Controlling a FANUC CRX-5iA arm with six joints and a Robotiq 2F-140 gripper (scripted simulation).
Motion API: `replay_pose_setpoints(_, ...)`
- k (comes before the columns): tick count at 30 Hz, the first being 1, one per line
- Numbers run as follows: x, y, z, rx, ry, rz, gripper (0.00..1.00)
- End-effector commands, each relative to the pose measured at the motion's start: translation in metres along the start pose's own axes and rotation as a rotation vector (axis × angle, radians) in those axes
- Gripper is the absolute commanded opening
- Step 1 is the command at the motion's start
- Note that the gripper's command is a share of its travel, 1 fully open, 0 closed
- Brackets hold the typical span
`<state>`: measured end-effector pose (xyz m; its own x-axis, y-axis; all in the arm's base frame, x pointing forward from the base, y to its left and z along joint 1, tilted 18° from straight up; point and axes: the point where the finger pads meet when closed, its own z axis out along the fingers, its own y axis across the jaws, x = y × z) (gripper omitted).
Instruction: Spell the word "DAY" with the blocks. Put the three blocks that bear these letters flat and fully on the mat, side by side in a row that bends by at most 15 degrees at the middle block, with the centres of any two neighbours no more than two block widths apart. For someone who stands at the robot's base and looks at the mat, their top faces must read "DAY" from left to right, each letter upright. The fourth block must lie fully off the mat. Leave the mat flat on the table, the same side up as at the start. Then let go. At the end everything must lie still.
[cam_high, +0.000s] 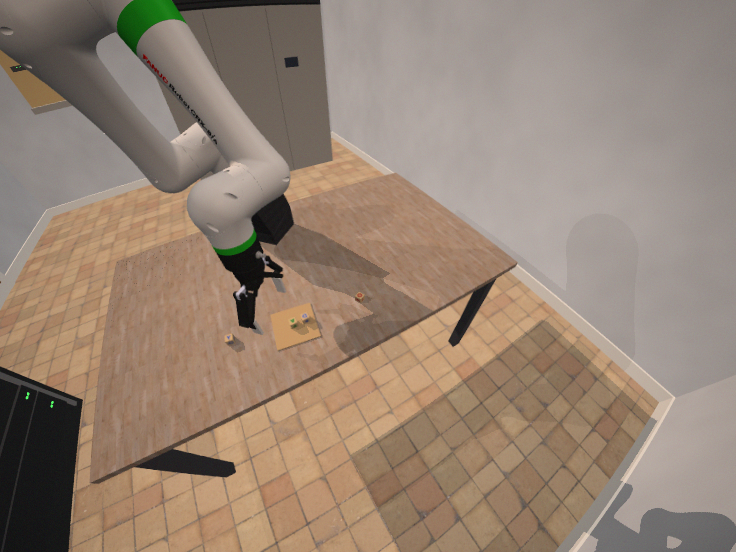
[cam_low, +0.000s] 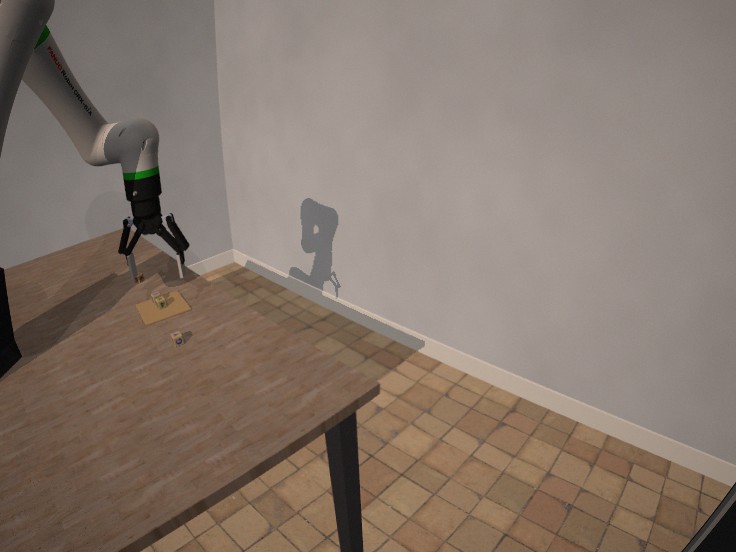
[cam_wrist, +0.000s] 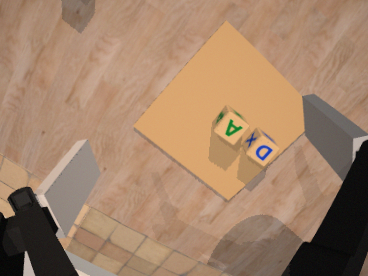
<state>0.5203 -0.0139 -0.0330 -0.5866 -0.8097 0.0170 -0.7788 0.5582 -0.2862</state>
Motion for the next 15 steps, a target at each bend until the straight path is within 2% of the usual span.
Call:
replay_pose_setpoints(1, 0.007, -0.005, 0.001, 0.011, 0.002, 0.139, 1.0)
replay_pose_setpoints(4, 0.008, -0.007, 0.001, 0.011, 0.002, 0.172, 1.0)
replay_pose_setpoints(5, 0.013, -0.01, 0.001, 0.011, 0.002, 0.267, 1.0)
replay_pose_setpoints(15, 0.03, -0.022, 0.002, 0.01, 0.0, 0.589, 1.0)
